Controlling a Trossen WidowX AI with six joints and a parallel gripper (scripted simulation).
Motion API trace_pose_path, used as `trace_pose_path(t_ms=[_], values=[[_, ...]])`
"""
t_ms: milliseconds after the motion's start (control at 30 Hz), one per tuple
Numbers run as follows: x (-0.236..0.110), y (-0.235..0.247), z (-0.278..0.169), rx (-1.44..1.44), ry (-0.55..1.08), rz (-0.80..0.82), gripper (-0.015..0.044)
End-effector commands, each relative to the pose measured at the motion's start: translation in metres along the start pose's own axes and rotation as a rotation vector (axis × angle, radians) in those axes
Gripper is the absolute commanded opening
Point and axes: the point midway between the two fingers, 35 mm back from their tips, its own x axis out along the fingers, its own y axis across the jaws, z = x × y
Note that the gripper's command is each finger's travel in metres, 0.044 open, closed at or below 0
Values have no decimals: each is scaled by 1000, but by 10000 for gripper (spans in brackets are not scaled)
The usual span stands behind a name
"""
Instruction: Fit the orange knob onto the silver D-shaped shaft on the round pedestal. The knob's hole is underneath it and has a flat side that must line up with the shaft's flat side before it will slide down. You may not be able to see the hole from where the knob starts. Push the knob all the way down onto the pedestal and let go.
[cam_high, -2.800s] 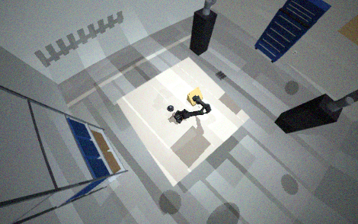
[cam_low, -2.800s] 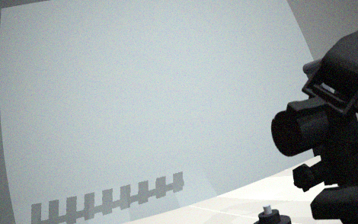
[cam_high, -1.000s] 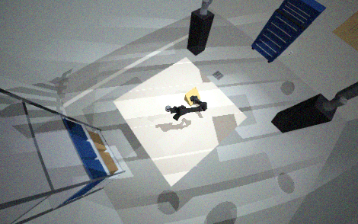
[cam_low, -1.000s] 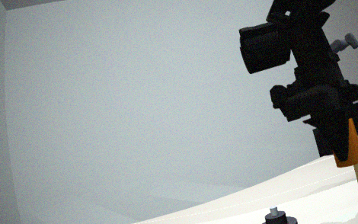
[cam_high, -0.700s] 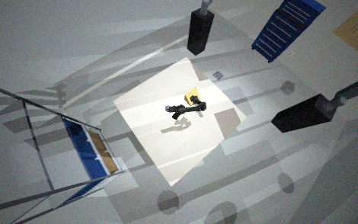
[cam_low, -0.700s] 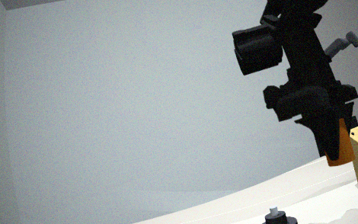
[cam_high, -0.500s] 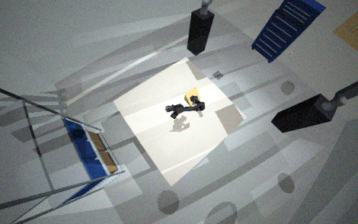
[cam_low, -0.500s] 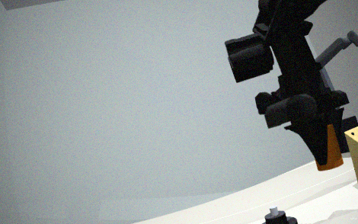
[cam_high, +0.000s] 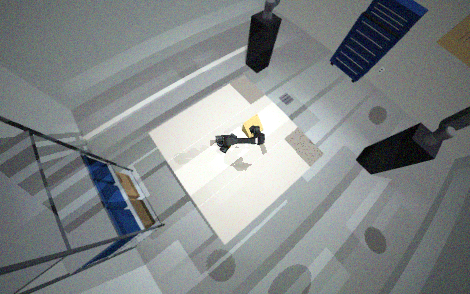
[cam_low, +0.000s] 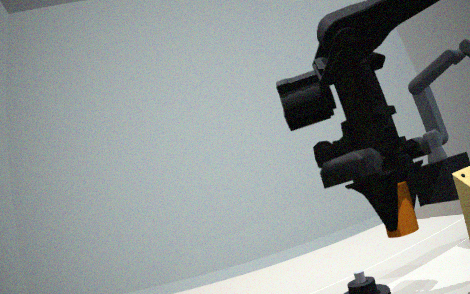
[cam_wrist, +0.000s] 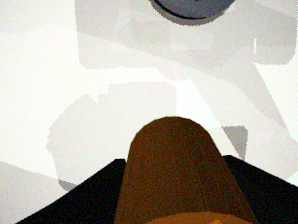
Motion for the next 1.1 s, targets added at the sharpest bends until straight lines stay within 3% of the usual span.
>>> trace_pose_path(t_ms=[0, 1067], values=[[-1, 0, 12, -8, -12, 7, 0], [31, -28, 106, -14, -9, 7, 0]])
